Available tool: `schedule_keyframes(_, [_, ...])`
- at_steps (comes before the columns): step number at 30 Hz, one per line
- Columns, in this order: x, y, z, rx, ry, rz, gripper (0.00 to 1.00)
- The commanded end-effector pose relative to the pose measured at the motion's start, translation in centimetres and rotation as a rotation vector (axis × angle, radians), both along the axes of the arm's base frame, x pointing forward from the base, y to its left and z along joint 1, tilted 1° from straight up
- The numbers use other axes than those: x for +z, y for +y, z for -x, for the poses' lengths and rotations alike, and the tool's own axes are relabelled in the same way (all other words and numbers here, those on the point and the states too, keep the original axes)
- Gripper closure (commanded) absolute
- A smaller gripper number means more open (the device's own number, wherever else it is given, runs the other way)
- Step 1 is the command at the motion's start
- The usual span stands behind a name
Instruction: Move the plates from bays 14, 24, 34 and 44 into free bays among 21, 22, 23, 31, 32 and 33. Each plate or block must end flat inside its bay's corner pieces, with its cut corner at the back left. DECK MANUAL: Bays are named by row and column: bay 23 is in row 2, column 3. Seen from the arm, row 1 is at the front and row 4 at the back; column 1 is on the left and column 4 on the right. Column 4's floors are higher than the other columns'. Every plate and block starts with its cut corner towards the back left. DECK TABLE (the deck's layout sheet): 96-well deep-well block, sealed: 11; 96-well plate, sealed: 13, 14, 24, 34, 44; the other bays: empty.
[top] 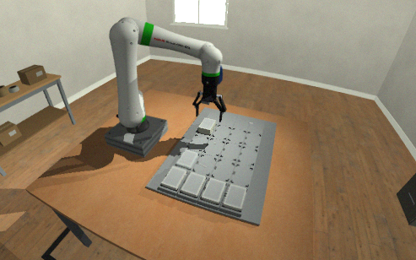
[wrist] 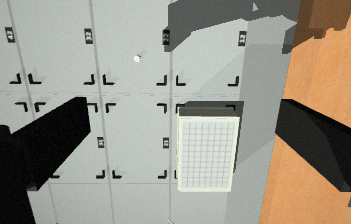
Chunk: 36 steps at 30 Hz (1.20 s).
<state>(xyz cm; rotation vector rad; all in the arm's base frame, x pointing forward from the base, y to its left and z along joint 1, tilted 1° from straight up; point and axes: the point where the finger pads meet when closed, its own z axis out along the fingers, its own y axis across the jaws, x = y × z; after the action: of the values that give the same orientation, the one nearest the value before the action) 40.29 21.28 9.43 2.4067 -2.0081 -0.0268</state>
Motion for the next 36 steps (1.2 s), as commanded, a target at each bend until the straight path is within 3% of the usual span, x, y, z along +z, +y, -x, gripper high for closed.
schedule_keyframes(1, [0.4,1.1,1.3,0.000,-0.002,0.000,0.00])
schedule_keyframes(17, [1.2,4.6,5.5,0.000,-0.002,0.000,0.00])
schedule_keyframes(36, [1.2,4.7,5.5,0.000,-0.002,0.000,0.00])
